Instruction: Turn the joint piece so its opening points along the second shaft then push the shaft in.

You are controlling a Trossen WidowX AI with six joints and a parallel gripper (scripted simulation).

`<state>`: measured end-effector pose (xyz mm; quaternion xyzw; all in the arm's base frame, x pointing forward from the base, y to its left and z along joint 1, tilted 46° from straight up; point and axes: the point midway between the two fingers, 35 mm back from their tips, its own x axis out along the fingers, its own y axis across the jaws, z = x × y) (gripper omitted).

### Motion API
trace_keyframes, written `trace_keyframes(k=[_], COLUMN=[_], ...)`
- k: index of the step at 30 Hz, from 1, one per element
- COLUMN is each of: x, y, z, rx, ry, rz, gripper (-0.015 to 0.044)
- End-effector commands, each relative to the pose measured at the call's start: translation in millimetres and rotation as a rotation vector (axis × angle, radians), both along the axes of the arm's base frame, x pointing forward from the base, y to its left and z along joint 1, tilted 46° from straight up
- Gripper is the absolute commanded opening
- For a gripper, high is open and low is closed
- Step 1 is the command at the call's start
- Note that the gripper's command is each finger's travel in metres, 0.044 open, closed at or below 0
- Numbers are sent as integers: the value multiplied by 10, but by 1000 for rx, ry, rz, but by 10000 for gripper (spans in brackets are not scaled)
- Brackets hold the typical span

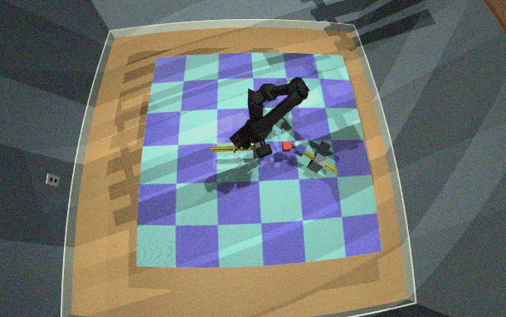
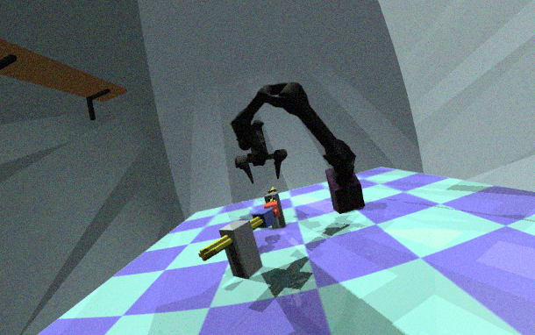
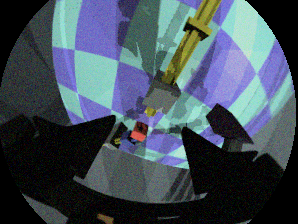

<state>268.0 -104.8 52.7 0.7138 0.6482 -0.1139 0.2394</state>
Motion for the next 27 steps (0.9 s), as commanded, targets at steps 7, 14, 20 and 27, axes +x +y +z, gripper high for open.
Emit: trace_keyframes(k=[7, 14, 20, 27], x=[3, 3, 10, 9], y=[301, 301, 188, -48], z=[162, 162, 59, -157], rx=[93, 93, 54, -27], ry=[229, 229, 129, -70], rz=[-119, -119, -68, 43], gripper=[440, 440, 440, 440])
